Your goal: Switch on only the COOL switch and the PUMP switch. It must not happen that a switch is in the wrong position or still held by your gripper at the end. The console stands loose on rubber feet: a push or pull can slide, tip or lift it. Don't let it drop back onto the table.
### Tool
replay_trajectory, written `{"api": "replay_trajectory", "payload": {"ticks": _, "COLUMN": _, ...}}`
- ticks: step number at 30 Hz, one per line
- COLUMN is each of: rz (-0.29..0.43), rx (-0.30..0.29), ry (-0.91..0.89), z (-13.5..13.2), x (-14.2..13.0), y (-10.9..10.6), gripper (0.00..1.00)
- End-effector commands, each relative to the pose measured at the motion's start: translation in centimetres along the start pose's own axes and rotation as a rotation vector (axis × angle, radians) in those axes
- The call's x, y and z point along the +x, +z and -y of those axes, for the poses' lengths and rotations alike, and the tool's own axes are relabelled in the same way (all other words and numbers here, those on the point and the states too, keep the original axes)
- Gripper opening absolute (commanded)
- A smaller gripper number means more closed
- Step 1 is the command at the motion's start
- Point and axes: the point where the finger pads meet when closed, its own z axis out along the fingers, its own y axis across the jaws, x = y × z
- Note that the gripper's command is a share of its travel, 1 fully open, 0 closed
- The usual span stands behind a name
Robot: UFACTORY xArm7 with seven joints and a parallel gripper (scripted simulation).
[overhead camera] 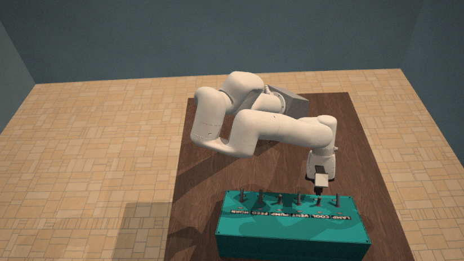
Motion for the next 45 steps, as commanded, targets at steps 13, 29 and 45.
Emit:
{"api": "replay_trajectory", "payload": {"ticks": 13, "rz": -0.002, "rx": 0.004, "ry": 0.001, "z": 0.1, "x": 0.1, "y": -6.4, "gripper": 0.00}}
{"api": "replay_trajectory", "payload": {"ticks": 29, "rz": -0.002, "rx": 0.004, "ry": 0.001, "z": 0.1, "x": 0.1, "y": -11.7, "gripper": 0.00}}
{"api": "replay_trajectory", "payload": {"ticks": 45, "rz": -0.002, "rx": 0.004, "ry": 0.001, "z": 0.1, "x": 0.1, "y": -11.7, "gripper": 1.00}}
